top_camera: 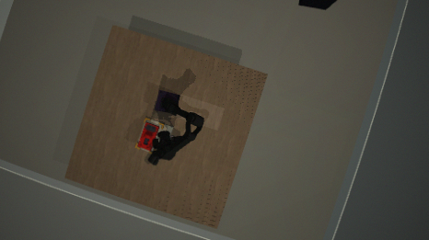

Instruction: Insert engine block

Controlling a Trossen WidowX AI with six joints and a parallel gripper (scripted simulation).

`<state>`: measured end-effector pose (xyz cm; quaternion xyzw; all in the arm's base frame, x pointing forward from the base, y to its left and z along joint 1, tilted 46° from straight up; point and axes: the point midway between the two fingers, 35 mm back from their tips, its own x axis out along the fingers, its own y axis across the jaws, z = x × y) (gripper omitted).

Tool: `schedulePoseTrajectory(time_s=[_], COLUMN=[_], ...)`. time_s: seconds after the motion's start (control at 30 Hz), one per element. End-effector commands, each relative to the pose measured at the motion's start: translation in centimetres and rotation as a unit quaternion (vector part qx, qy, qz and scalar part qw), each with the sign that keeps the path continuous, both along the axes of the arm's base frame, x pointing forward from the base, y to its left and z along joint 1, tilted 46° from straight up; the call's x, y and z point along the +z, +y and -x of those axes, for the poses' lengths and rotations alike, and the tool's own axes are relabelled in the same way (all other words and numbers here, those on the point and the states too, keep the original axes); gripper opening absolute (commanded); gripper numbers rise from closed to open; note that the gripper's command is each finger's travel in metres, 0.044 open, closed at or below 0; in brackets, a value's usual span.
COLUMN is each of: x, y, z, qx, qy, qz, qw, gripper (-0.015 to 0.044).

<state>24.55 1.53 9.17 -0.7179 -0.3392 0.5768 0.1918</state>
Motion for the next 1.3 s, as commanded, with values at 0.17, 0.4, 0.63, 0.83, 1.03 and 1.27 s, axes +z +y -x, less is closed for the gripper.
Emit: schedulePoseTrajectory(time_s=[0.17,0.4,0.63,0.83,1.03,1.27], x=[-1.5,-2.7,-4.0,-5.3,-6.6,-8.2], y=[-1.3,-2.3,-3.2,-4.1,-4.9,-5.9], z=[-1.6,-2.7,-3.7,-4.6,-5.4,-6.2], qx=[0.097,0.174,0.248,0.308,0.366,0.43], qy=[-0.098,-0.175,-0.25,-0.311,-0.369,-0.433], qz=[0.017,0.029,0.041,0.05,0.059,0.069], qw=[0.99,0.969,0.935,0.898,0.852,0.79], gripper=[0.0,0.0,0.0,0.0,0.0,0.0])
